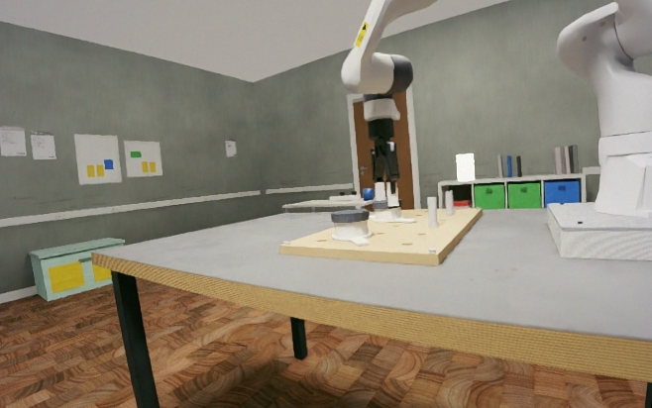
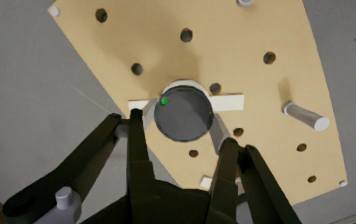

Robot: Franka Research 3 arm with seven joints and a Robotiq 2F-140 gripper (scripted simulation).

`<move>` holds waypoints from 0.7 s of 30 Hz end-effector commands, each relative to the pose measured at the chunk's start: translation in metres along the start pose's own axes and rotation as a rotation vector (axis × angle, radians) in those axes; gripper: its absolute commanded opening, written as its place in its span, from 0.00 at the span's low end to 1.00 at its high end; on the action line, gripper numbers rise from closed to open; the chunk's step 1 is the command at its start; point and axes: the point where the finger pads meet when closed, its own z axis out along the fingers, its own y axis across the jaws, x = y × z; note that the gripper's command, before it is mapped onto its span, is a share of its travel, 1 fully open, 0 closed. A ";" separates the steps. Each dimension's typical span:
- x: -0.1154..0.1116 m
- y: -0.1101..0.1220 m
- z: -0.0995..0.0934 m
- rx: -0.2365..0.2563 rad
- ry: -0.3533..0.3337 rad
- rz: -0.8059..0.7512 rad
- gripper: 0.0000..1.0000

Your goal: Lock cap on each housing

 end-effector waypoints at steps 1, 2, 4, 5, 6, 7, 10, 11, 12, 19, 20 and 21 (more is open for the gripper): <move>-0.002 0.000 0.001 0.002 -0.001 0.006 0.10; -0.002 0.000 0.001 0.002 -0.001 0.006 0.10; -0.002 0.000 0.001 0.002 -0.001 0.006 0.10; -0.002 0.000 0.001 0.002 -0.001 0.006 0.10; -0.002 0.000 0.001 0.002 -0.001 0.006 0.10; -0.001 -0.001 0.001 0.002 -0.001 0.006 0.10; 0.000 -0.002 0.001 0.002 -0.001 0.006 0.10; 0.000 -0.002 0.001 0.002 -0.001 0.006 0.10; 0.001 -0.003 0.001 0.002 -0.001 0.006 0.10; 0.005 -0.006 0.001 0.002 -0.001 0.006 0.10; 0.006 -0.007 0.001 0.002 -0.001 0.006 0.10; 0.007 -0.009 0.001 0.002 -0.001 0.006 0.10</move>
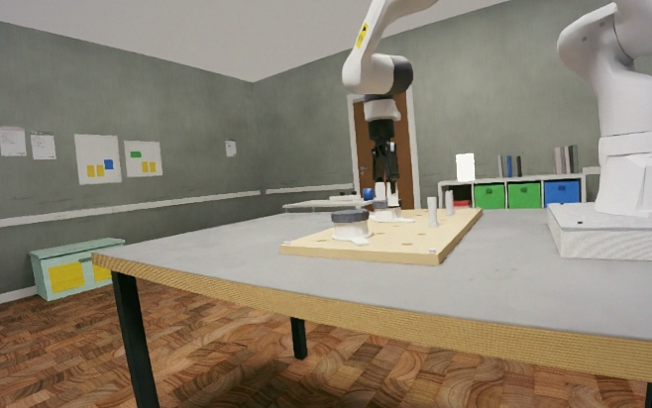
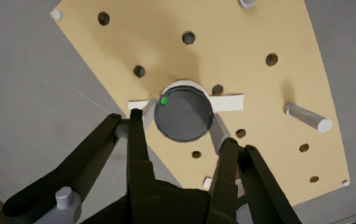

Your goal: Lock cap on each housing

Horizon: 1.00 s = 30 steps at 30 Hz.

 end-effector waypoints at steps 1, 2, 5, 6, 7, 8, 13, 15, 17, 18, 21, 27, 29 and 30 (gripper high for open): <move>0.005 -0.004 0.001 0.002 0.003 -0.004 0.10; 0.006 -0.006 0.001 0.002 0.003 -0.004 0.10; 0.010 -0.009 0.001 0.002 0.003 -0.004 0.10; 0.011 -0.011 0.001 0.002 0.003 -0.004 0.10; 0.013 -0.012 0.001 0.002 0.003 -0.004 0.10; 0.014 -0.013 0.001 0.002 0.003 -0.004 0.10; 0.019 -0.019 0.001 0.002 0.003 -0.004 0.10; 0.020 -0.020 0.001 0.002 0.003 -0.004 0.10; 0.023 -0.022 0.001 0.002 0.003 -0.004 0.10; 0.024 -0.023 0.001 0.002 0.003 -0.004 0.10; 0.026 -0.026 0.001 0.002 0.003 -0.004 0.10; 0.029 -0.028 0.001 0.002 0.003 -0.004 0.10; 0.029 -0.029 0.001 0.002 0.003 -0.004 0.10; 0.029 -0.029 0.001 0.002 0.003 -0.004 0.10</move>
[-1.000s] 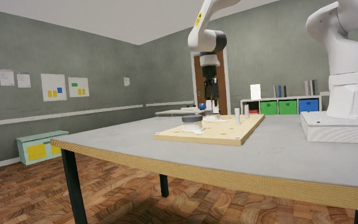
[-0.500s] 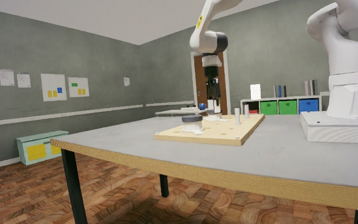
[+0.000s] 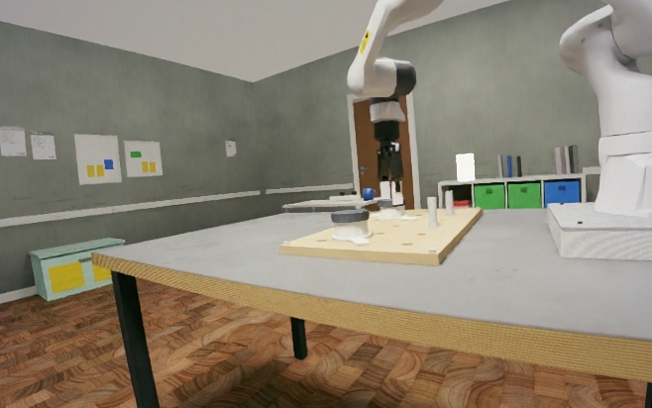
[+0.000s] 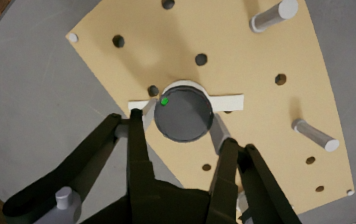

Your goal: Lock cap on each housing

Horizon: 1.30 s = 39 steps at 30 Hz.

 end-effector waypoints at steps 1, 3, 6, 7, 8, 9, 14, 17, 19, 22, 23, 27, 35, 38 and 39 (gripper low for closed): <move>0.002 -0.001 0.001 -0.001 0.005 -0.015 0.10; 0.002 -0.001 0.001 -0.001 0.005 -0.015 0.10; 0.002 -0.001 0.001 -0.001 0.005 -0.015 0.10; 0.002 -0.001 0.001 -0.001 0.005 -0.015 0.10; 0.003 0.000 0.001 -0.001 0.005 -0.015 0.10; 0.003 0.000 0.001 -0.001 0.005 -0.015 0.10; 0.004 0.001 0.001 -0.001 0.005 -0.015 0.10; 0.006 0.002 0.001 -0.001 0.005 -0.015 0.10; 0.006 0.003 0.001 -0.001 0.005 -0.015 0.10; 0.008 0.005 0.001 -0.001 0.005 -0.015 0.10; 0.009 0.005 0.001 -0.001 0.005 -0.015 0.10; 0.011 0.008 0.001 -0.001 0.005 -0.015 0.10; 0.012 0.009 0.001 -0.001 0.005 -0.015 0.10; 0.012 0.009 0.001 -0.001 0.005 -0.015 0.10; 0.012 0.009 0.001 -0.001 0.005 -0.015 0.10</move>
